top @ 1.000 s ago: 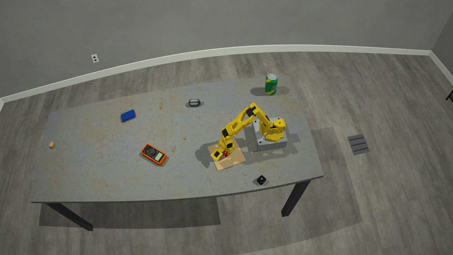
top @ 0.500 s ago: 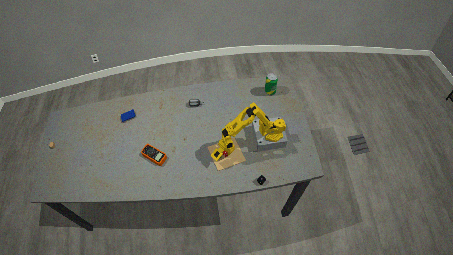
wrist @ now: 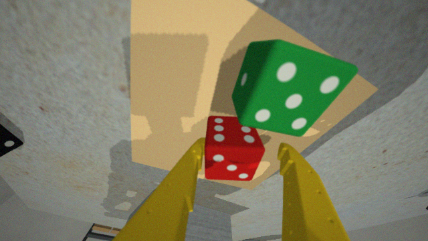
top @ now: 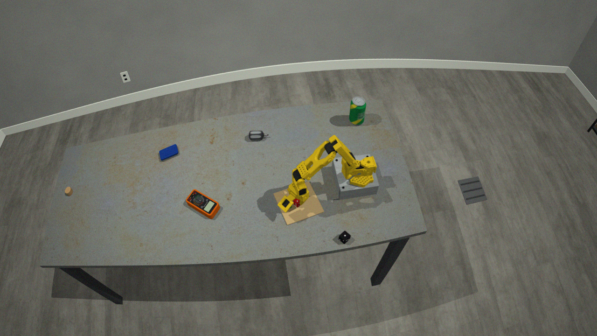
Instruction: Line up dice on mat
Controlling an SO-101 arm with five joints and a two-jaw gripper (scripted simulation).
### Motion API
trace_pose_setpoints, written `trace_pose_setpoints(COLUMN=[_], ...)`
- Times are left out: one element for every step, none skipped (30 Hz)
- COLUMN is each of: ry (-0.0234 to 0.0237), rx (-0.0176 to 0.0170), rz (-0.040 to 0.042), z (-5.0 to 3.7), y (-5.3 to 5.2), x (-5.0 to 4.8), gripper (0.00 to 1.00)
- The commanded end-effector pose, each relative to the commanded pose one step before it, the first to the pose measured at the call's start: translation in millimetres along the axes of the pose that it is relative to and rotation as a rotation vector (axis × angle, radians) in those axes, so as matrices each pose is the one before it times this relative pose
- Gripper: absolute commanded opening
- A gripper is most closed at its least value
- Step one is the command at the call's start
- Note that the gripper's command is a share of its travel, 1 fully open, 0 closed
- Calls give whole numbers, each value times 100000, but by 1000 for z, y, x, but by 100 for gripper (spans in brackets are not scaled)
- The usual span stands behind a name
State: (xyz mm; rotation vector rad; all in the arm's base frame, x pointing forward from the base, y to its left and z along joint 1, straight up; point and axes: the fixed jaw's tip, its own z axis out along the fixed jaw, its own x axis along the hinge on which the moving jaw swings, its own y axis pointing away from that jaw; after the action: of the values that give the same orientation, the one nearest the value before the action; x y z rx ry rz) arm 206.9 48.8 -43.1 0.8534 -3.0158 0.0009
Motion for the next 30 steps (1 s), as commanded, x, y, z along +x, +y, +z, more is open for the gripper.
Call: trace_pose_setpoints(ry=[2124, 0, 0, 0, 0, 0, 0, 0, 0, 2, 0, 0, 0, 0, 0, 0, 0, 0, 0, 0, 0, 0, 0, 0, 0, 0, 0, 0, 0, 0], rx=[-919, 0, 0, 0, 0, 0, 0, 0, 0, 1, 0, 0, 0, 0, 0, 0, 0, 0, 0, 0, 0, 0, 0, 0, 0, 0, 0, 0, 0, 0], rz=[1057, 0, 0, 0, 0, 0, 0, 0, 0, 0, 0, 0, 0, 0, 0, 0, 0, 0, 0, 0, 0, 0, 0, 0, 0, 0, 0, 0, 0, 0], z=[4628, 0, 0, 0, 0, 0, 0, 0, 0, -24, -133, -344, -627, -952, -1314, -1699, -2072, -2439, -2775, -3086, -3337, -3546, -3688, -3764, 0, 0, -3778, -3714, -3589, -3397], y=[272, 0, 0, 0, 0, 0, 0, 0, 0, -1, -4, -20, -35, -49, -69, -77, -91, -99, -90, -87, -79, -53, -35, -4, 0, 0, 23, 43, 66, 90], x=[5282, 0, 0, 0, 0, 0, 0, 0, 0, -2, -21, -51, -92, -138, -182, -214, -247, -261, -264, -238, -202, -154, -84, -22, 0, 0, 56, 126, 186, 241], gripper=[35, 35, 35, 36, 36, 36, 36, 36, 36, 36, 36, 36, 36, 36, 36, 36, 36, 36, 36, 36, 36, 36, 36, 36, 36, 36, 36, 36, 36, 36])
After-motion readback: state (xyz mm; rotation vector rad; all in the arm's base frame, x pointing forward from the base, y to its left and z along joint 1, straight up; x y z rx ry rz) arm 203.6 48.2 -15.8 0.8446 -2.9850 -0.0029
